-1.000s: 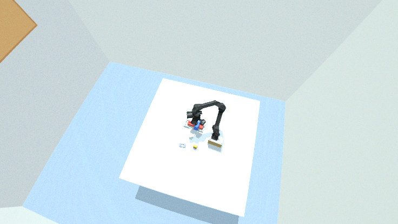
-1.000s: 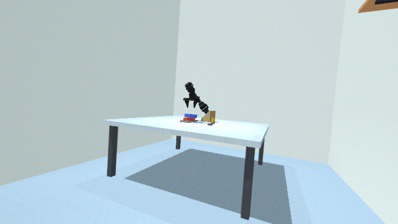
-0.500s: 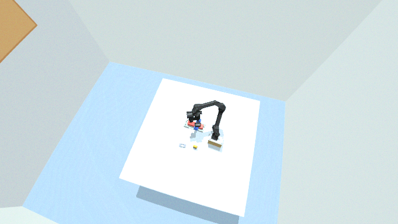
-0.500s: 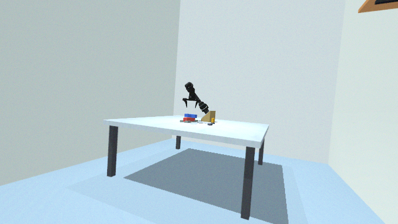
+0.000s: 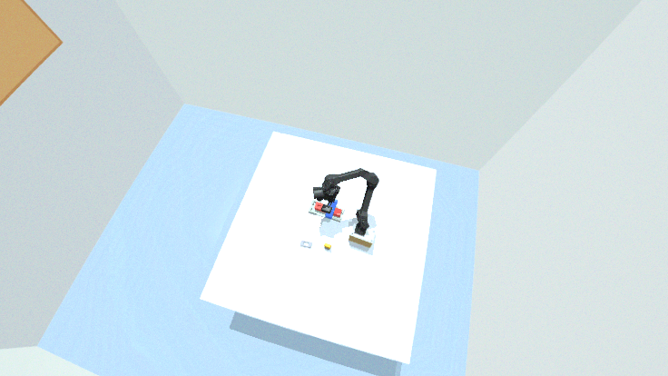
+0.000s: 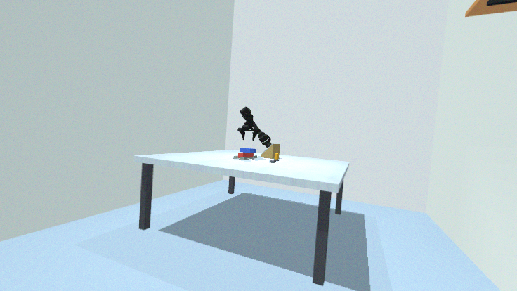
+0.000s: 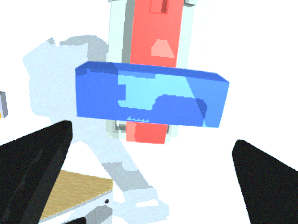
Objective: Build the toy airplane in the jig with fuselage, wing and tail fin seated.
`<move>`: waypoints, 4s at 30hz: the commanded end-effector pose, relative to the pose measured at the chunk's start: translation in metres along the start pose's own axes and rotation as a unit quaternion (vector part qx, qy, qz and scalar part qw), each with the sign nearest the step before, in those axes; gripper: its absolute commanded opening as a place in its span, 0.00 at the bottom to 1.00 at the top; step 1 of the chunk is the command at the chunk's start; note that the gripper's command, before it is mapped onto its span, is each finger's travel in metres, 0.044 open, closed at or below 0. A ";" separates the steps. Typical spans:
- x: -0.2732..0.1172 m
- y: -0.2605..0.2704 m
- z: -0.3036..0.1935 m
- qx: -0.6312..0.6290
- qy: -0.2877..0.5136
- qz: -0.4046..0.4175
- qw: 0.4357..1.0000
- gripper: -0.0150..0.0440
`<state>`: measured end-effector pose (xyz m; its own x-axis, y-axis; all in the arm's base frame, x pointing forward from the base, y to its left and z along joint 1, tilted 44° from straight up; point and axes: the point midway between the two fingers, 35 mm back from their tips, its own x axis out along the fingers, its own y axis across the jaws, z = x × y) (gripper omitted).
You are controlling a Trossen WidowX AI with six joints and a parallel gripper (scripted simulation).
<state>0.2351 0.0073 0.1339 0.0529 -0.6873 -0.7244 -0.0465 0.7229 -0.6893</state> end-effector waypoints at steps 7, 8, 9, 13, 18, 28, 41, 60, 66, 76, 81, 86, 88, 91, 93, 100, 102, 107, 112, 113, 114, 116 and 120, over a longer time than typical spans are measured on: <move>-0.007 0.099 0.002 -0.013 -0.019 0.010 1.000 1.00; -0.007 0.109 0.000 -0.013 -0.019 0.011 1.000 1.00; -0.008 0.119 -0.003 -0.014 -0.018 0.012 1.000 1.00; -0.008 0.182 -0.031 -0.018 -0.011 0.009 1.000 1.00; -0.002 0.235 -0.064 0.008 0.000 0.006 1.000 1.00; 0.020 0.241 -0.066 0.012 0.001 0.005 1.000 1.00; 0.071 0.240 -0.067 0.012 0.000 0.005 1.000 1.00; 0.094 0.241 -0.066 0.012 0.000 0.005 1.000 1.00; 0.104 0.240 -0.066 0.012 0.000 0.005 1.000 1.00; 0.120 0.240 -0.067 0.012 0.000 0.004 1.000 1.00; 0.124 0.239 -0.067 0.012 0.000 0.004 1.000 0.96; 0.124 0.239 -0.067 0.012 0.000 0.004 1.000 0.73; 0.124 0.239 -0.067 0.012 0.000 0.004 1.000 0.64; 0.124 0.239 -0.067 0.012 0.000 0.004 1.000 0.51; 0.124 0.239 -0.067 0.012 0.000 0.004 1.000 0.42; 0.124 0.239 -0.067 0.012 0.000 0.004 1.000 0.28; 0.124 0.239 -0.067 0.012 0.000 0.004 1.000 0.25; 0.120 0.240 -0.066 0.012 0.001 0.001 1.000 0.25; 0.110 0.240 -0.065 0.011 0.002 -0.004 1.000 0.25; 0.107 0.240 -0.065 0.011 0.001 -0.003 1.000 0.25; 0.104 0.240 -0.064 0.011 0.001 -0.003 1.000 0.25; 0.099 0.241 -0.063 0.011 0.001 -0.002 1.000 0.25; 0.087 0.243 -0.062 0.011 0.001 -0.001 1.000 0.25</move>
<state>0.1634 0.1059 -0.1045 0.0413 -0.7042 -0.7088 -0.0341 0.7080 -0.7054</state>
